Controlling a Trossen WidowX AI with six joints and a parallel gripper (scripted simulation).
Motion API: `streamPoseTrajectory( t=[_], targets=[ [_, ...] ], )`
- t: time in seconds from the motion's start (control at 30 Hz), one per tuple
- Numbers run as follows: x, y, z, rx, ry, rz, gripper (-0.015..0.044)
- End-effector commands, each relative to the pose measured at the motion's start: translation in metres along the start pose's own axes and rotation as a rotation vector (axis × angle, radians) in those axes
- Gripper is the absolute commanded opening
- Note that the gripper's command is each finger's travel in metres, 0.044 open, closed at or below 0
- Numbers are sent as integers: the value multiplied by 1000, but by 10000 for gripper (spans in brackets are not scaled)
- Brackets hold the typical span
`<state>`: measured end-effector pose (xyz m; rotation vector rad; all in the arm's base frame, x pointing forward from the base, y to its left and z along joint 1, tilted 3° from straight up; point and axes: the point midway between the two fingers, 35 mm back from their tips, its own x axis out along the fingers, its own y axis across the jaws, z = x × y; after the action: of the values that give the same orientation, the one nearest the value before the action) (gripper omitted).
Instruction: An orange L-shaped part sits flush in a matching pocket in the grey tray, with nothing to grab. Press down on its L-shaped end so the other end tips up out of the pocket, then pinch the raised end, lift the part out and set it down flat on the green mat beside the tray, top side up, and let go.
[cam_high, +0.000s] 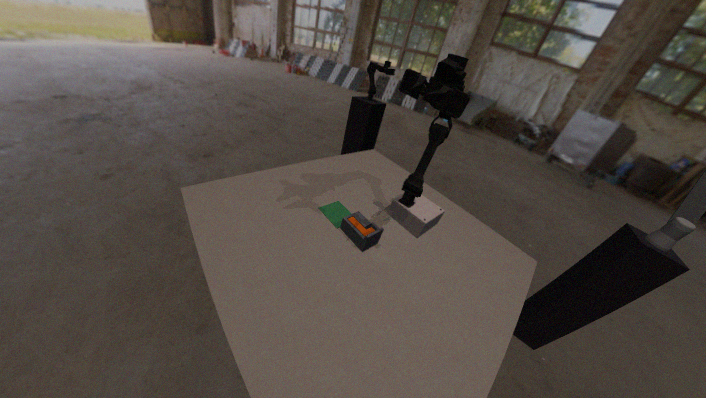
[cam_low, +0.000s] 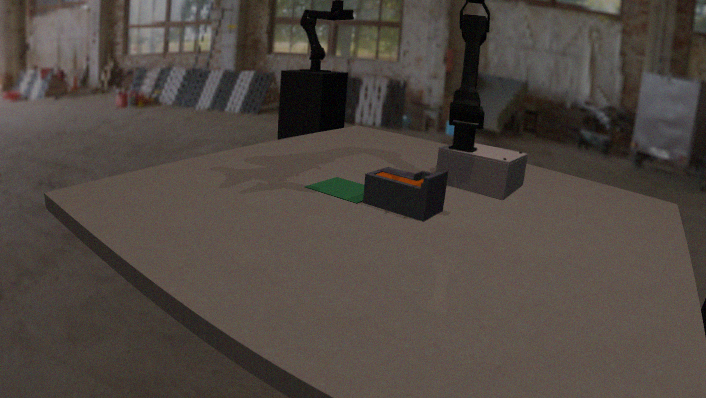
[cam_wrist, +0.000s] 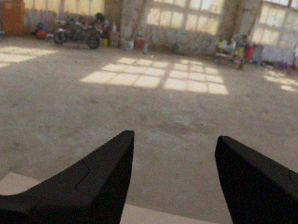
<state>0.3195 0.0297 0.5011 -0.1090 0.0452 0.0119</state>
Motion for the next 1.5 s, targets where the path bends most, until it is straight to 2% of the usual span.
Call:
streamPoseTrajectory(
  t=[0.0,0.17,0.33,0.47,0.63,0.87,1.07,1.47],
  targets=[
    [36,10,-66,21,219,23,180],
    [64,20,-159,53,518,36,180],
    [67,27,-256,96,847,30,180],
    [48,31,-333,139,1134,1,180],
    [1,33,-414,192,1515,-56,180],
    [-1,34,-426,195,1537,-60,180],
    [0,40,-489,195,1537,-60,180],
    [1,40,-499,195,1537,-60,180]
  ],
)
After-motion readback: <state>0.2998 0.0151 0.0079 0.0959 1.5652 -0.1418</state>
